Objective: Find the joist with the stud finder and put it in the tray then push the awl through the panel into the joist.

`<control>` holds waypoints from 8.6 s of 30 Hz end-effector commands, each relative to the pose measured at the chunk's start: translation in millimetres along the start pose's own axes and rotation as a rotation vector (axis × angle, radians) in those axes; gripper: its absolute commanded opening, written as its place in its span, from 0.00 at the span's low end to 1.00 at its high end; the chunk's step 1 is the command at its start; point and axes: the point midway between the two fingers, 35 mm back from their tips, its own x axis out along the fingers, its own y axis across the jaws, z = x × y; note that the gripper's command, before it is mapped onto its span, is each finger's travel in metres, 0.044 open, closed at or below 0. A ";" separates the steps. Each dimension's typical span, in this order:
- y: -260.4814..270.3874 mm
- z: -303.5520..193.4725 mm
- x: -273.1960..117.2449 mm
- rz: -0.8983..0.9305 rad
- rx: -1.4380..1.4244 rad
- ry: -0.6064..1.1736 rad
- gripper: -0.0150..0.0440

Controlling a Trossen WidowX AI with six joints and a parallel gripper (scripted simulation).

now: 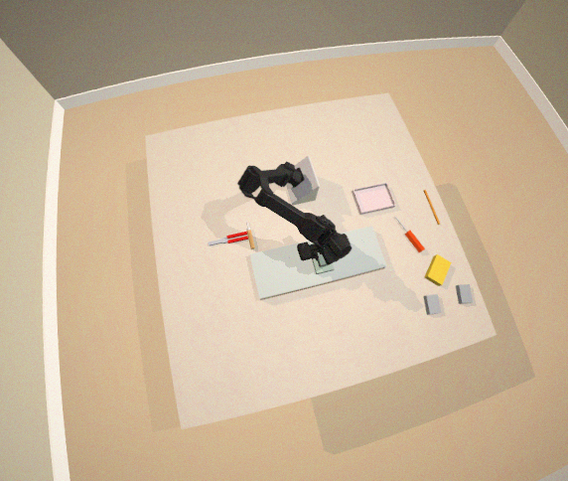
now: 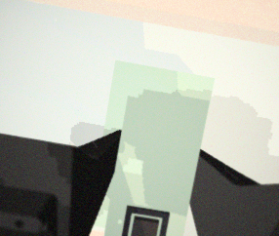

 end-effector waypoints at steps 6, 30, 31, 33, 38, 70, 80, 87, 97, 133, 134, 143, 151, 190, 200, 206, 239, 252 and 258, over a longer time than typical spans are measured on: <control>24.5 -0.6 -0.2 0.007 -0.002 0.001 0.25; 79.6 -0.6 -1.1 0.009 0.000 0.001 0.25; 81.9 -0.6 -1.1 0.009 0.000 0.001 0.25; 86.5 -0.6 -1.2 0.010 0.000 0.001 0.25; 98.0 -0.6 -1.5 0.010 0.000 0.000 0.25; 171.4 -0.4 -3.2 0.014 0.002 0.000 0.25; 192.3 -0.3 -3.9 0.015 0.003 -0.001 0.25; 187.0 0.8 -3.5 0.012 0.002 -0.003 0.25; 179.7 -0.4 -3.5 0.014 0.003 -0.001 0.25; 97.2 -0.6 -1.4 0.010 0.000 0.000 0.25; 94.9 -0.6 -1.4 0.010 0.000 0.000 0.25; 74.3 -0.6 -1.0 0.009 0.000 0.001 0.25; 55.9 -0.6 -0.7 0.008 -0.001 0.001 0.25; -33.8 -0.3 0.3 0.004 -0.003 0.002 0.25; -56.8 -0.2 0.5 0.004 -0.003 0.002 0.25; -70.6 -0.2 0.5 0.003 -0.003 0.002 0.25; -146.8 0.3 0.5 0.000 -0.004 0.001 0.25; -176.8 0.5 0.3 -0.001 -0.004 0.001 0.25; -190.7 0.6 0.2 -0.002 -0.004 0.001 0.25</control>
